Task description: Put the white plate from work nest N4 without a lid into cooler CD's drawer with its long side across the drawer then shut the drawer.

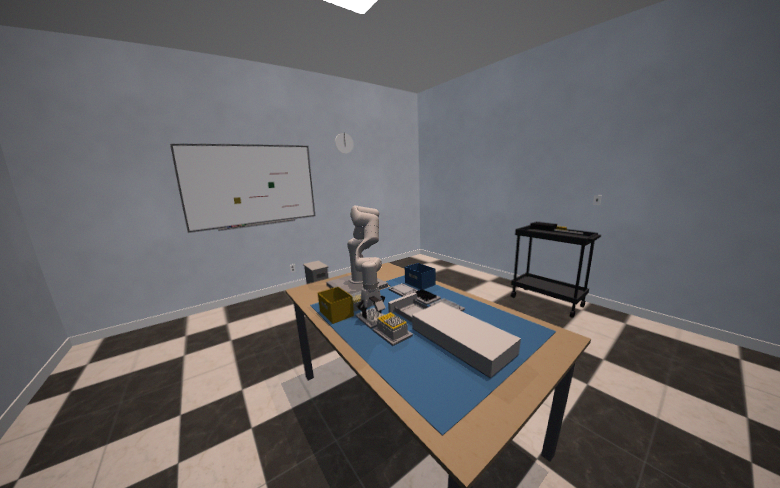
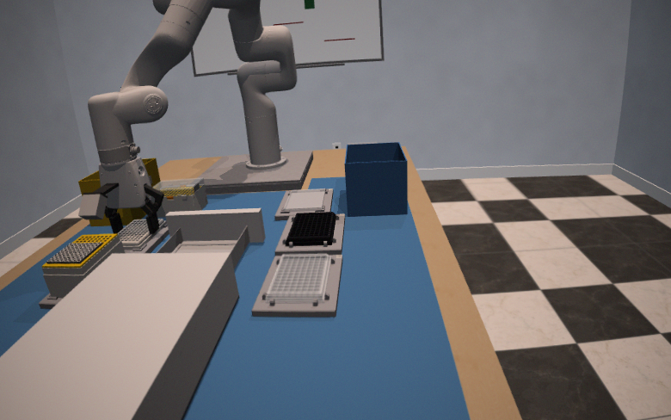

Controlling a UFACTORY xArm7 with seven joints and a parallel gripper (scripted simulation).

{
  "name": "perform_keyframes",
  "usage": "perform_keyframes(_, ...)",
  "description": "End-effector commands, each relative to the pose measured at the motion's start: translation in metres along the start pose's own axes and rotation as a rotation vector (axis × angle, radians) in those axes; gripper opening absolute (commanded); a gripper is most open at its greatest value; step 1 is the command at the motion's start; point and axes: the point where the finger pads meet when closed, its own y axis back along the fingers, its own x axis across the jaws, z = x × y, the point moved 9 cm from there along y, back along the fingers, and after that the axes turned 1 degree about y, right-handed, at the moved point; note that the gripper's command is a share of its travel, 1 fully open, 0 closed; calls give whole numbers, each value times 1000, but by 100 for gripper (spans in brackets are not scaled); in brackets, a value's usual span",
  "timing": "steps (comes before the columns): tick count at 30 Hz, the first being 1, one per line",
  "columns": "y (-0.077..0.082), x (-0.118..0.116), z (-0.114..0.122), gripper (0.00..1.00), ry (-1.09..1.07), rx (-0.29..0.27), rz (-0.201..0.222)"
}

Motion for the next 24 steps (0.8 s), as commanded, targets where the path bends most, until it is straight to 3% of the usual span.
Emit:
perform_keyframes(1,1,1,-1,100,0,5,2)
perform_keyframes(14,1,1,-1,100,0,5,2)
perform_keyframes(15,2,1,-1,0,0,5,2)
perform_keyframes(24,3,1,-1,0,0,5,2)
